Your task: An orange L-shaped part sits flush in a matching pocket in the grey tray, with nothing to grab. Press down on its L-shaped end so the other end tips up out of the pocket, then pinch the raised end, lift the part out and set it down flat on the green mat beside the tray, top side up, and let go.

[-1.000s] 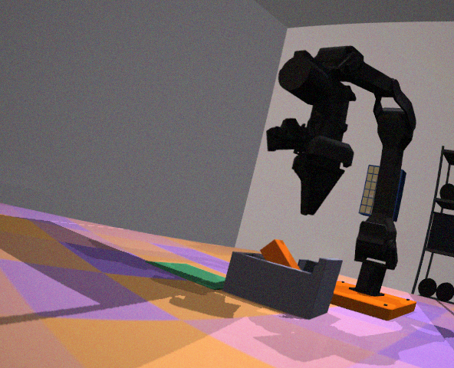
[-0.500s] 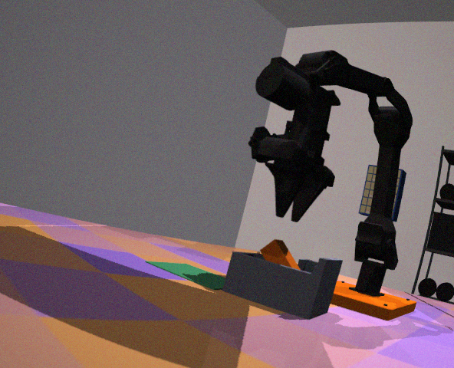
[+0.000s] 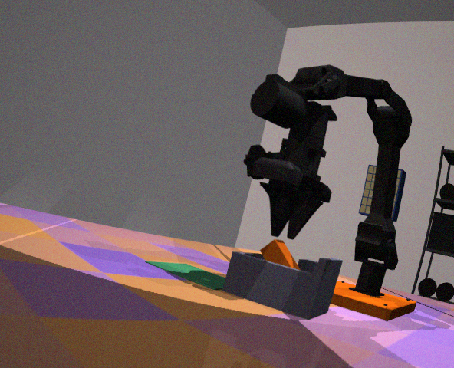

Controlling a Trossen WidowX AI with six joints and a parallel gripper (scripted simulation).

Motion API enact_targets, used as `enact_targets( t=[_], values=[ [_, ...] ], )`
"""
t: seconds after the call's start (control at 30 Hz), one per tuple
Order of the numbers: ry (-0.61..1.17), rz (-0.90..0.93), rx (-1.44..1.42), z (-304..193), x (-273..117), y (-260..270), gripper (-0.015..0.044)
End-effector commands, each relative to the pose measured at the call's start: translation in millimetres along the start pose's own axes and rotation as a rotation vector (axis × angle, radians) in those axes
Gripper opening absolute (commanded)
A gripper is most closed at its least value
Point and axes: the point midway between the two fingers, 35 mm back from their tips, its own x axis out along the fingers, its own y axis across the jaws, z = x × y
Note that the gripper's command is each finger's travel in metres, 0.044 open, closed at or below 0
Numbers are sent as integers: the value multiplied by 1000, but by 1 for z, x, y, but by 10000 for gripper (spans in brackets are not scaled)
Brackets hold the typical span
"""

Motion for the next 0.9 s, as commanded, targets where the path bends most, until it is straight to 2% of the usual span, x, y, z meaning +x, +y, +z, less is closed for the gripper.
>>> enact_targets(
  t=[0.0, 0.67, 0.8, 0.87],
  values=[
    [0, -4, 4, 0, 7, 0, 280],
    [0, -5, 4, 0, 37, -1, 280],
    [0, -1, 0, 0, 33, -1, 175],
    [0, -1, 0, 0, 33, -1, 162]
  ],
)
